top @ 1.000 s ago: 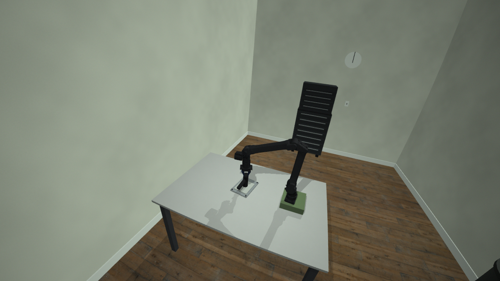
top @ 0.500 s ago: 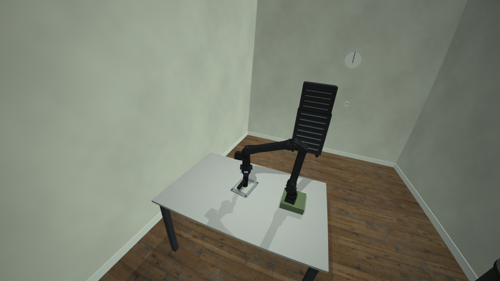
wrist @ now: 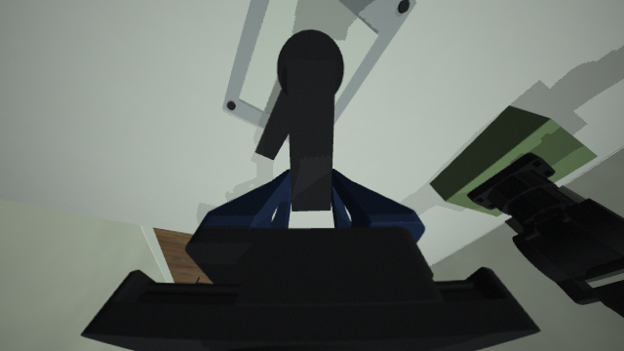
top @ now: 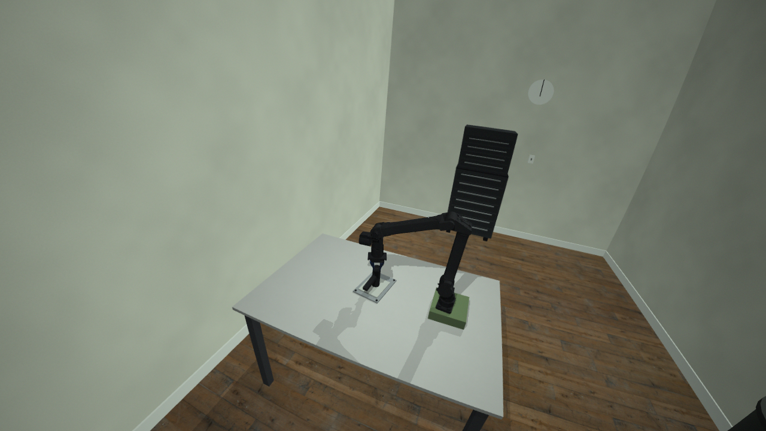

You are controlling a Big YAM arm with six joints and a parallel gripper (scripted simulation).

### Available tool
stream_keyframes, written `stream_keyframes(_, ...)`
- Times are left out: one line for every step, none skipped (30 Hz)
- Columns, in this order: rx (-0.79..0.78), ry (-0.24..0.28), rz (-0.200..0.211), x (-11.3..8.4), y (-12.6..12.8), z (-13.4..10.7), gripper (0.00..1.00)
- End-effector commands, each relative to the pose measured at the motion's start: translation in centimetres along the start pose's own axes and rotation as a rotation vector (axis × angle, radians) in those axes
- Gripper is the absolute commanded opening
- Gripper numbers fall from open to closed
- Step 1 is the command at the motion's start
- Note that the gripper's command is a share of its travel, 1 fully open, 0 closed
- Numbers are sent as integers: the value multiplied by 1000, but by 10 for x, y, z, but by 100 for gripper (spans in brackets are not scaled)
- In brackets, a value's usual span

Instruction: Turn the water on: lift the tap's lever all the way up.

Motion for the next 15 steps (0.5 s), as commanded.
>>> stream_keyframes(12,-89,74,-51,4,28,0)
stream_keyframes(12,-89,74,-51,4,28,0)
stream_keyframes(12,-89,74,-51,4,28,0)
stream_keyframes(12,-89,74,-51,4,28,0)
stream_keyframes(12,-89,74,-51,4,28,0)
stream_keyframes(12,-89,74,-51,4,28,0)
stream_keyframes(12,-89,74,-51,4,28,0)
stream_keyframes(12,-89,74,-51,4,28,0)
stream_keyframes(12,-89,74,-51,4,28,0)
stream_keyframes(12,-89,74,-51,4,28,0)
stream_keyframes(12,-89,74,-51,4,28,65)
stream_keyframes(12,-89,74,-51,4,28,65)
stream_keyframes(12,-89,74,-51,4,28,65)
stream_keyframes(12,-89,75,-51,4,28,65)
stream_keyframes(12,-89,76,-51,4,28,65)
Point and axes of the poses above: the point where the finger pads meet when closed, its own x axis out along the fingers, its own y axis across the jaws, z = x × y, the point moved 4 cm from there along -x, back along the fingers, and after that the axes turned 14 degrees about -x, right-handed, at the moved point
